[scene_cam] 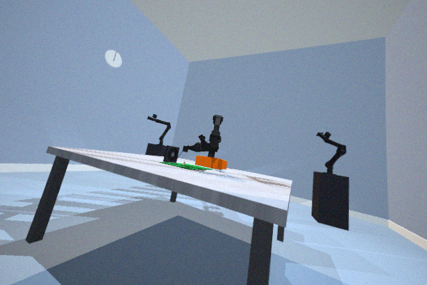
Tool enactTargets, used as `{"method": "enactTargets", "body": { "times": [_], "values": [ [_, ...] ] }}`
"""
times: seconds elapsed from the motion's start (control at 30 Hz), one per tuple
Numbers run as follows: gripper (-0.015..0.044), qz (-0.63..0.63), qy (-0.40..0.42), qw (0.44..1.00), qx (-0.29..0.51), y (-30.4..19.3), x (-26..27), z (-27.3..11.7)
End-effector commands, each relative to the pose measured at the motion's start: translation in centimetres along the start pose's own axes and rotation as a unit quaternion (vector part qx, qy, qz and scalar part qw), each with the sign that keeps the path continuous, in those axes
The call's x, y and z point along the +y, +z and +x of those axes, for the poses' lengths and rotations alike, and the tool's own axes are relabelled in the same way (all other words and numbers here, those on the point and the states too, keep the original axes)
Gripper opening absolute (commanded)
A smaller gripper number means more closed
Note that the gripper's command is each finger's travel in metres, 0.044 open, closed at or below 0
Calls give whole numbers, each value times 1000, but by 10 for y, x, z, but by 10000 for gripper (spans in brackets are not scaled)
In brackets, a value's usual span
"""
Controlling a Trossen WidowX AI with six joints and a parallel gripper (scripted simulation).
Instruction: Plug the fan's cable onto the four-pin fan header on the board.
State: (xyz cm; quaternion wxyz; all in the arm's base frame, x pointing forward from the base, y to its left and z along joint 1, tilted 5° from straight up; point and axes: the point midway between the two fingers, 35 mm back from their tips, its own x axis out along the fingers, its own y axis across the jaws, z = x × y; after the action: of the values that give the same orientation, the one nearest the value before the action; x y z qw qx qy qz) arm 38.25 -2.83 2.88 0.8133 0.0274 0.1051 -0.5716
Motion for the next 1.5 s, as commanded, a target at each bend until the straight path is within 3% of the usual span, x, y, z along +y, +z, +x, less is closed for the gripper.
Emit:
{"method": "enactTargets", "body": {
  "times": [0.0,1.47],
  "values": [
    [0,3,1,1000,1,3,0,-1],
    [0,-3,-1,1000,0,-20,4,-2]
  ]
}}
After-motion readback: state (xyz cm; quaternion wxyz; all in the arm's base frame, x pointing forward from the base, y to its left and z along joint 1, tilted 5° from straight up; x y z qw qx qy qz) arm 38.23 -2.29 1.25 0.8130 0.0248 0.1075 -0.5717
